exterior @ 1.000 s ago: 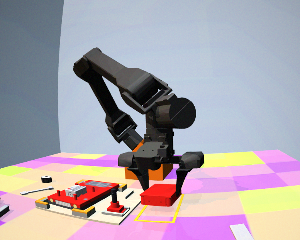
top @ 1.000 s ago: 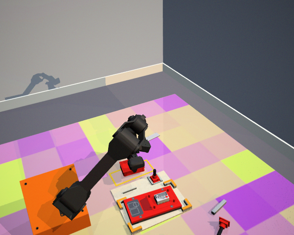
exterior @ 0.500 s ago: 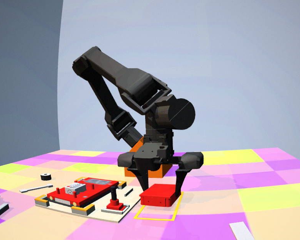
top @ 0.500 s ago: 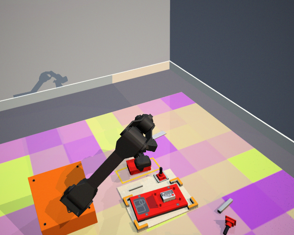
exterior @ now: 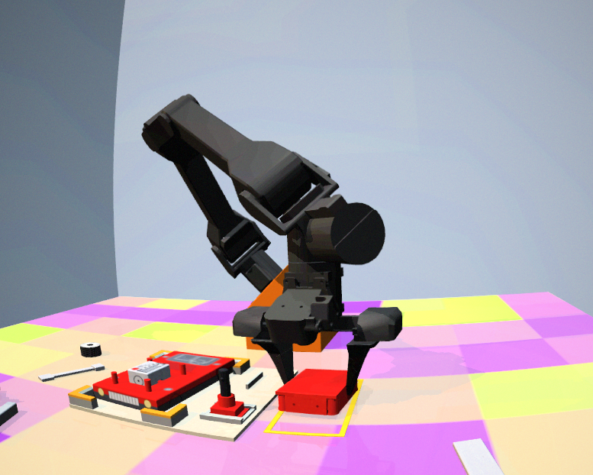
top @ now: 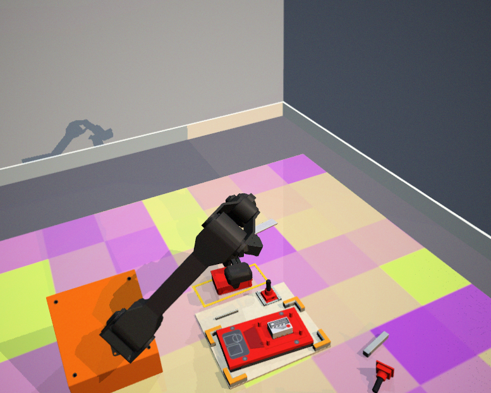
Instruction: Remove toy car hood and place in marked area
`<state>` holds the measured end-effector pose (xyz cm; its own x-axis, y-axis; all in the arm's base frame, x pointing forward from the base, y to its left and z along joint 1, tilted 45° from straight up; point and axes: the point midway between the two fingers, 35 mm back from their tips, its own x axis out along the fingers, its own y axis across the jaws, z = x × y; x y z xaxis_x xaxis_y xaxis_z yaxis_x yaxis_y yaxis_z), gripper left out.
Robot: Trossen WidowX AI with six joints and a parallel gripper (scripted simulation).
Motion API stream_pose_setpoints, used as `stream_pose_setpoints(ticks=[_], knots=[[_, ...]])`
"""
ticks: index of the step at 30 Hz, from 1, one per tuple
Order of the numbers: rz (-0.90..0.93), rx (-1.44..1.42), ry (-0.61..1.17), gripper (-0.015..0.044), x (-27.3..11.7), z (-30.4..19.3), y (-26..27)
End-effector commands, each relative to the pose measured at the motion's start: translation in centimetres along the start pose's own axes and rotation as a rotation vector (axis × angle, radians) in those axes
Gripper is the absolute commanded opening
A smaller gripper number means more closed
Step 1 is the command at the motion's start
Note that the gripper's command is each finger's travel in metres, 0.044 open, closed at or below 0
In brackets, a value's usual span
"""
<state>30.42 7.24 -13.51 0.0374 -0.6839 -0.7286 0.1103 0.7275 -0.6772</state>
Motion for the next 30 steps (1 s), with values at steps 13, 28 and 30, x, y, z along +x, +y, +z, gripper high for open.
stream_pose_setpoints(ticks=[13, 28, 30], knots=[[-0.009, -0.01, 0.004, 0.0, 0.72, -0.31, -0.11], [-0.002, -0.002, 0.002, 0.0368, 0.5, -0.1, -0.03], [-0.002, -0.002, 0.002, 0.042, 0.5, -0.1, -0.03]])
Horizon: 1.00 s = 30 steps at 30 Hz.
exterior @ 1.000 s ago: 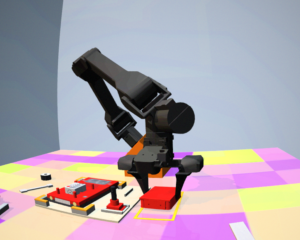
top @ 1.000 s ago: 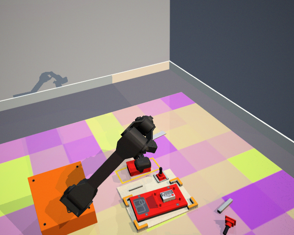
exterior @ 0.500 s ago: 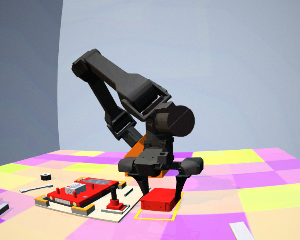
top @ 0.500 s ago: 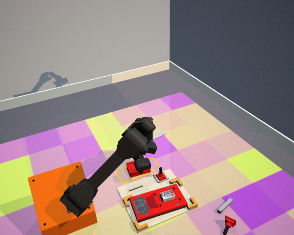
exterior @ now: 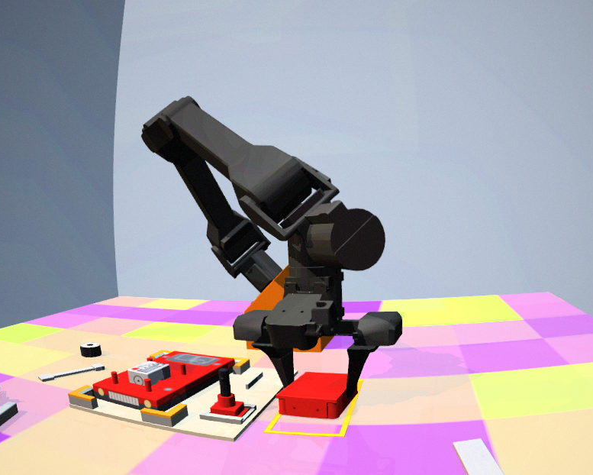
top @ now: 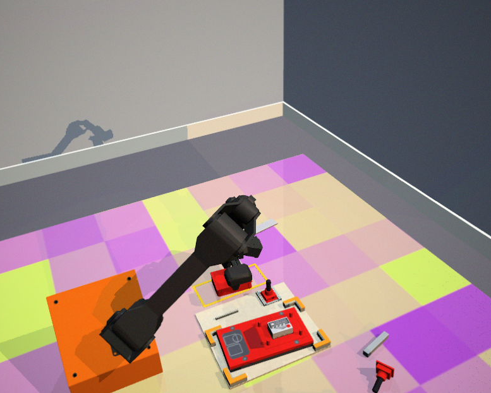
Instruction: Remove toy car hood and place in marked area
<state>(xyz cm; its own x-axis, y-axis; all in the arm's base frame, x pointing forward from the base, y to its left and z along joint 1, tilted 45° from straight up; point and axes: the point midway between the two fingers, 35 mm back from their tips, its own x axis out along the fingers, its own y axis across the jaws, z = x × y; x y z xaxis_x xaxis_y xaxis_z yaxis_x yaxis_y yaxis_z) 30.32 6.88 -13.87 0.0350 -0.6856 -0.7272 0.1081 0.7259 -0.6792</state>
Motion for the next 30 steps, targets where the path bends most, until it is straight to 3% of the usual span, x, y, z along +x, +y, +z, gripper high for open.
stream_pose_setpoints(ticks=[1, 10, 30], knots=[[0.0, 0.0, 0.0, 0.044, 0.0, 0.0, 0.0], [-0.007, 0.0, 0.01, 0.044, -7.0, 0.1, 0.2], [-0.008, 0.0, 0.01, 0.044, -7.2, 0.1, 0.2]])
